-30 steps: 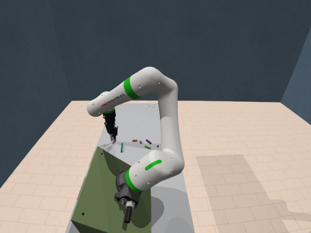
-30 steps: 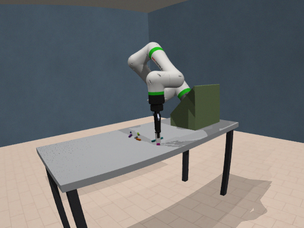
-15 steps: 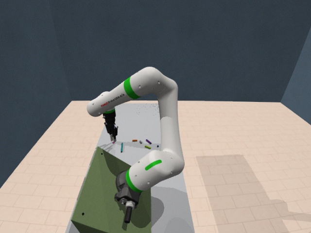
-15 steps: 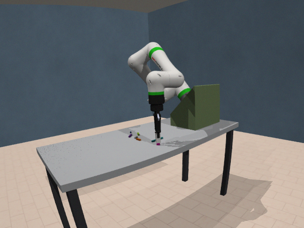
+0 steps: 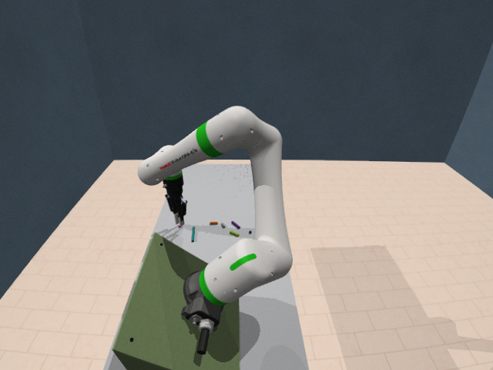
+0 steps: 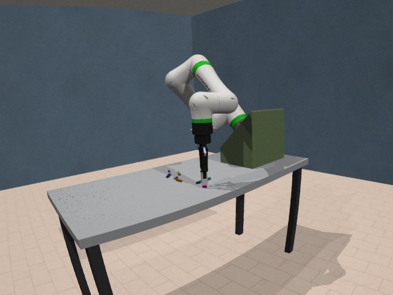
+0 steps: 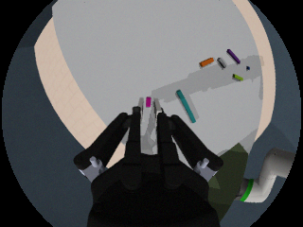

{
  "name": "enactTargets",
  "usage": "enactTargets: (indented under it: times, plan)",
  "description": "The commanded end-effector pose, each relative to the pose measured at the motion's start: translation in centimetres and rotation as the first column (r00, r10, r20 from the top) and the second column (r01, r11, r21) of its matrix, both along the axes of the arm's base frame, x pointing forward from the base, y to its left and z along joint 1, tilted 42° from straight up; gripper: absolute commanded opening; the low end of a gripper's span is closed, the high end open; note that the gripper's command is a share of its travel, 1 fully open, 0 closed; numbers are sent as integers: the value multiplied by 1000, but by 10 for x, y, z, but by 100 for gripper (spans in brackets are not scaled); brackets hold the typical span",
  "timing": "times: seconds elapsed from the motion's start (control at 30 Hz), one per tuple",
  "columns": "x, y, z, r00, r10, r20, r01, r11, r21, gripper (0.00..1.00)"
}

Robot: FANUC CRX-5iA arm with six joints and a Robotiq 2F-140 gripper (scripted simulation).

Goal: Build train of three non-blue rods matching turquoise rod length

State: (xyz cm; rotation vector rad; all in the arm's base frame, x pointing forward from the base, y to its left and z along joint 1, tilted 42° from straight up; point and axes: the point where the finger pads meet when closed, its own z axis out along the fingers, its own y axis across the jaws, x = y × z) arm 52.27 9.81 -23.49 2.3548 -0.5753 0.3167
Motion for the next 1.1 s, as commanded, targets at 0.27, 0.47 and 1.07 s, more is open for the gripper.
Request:
enactTargets:
  times: [0.27,0.47,1.07]
  plan:
    - [0,0,0,1000,0,0,0,1000,0,15]
    - [0,-3,-3,1000,0,0,0,1000,0,15]
    - [1,-11,-12,1000,0,0,0,1000,0,15]
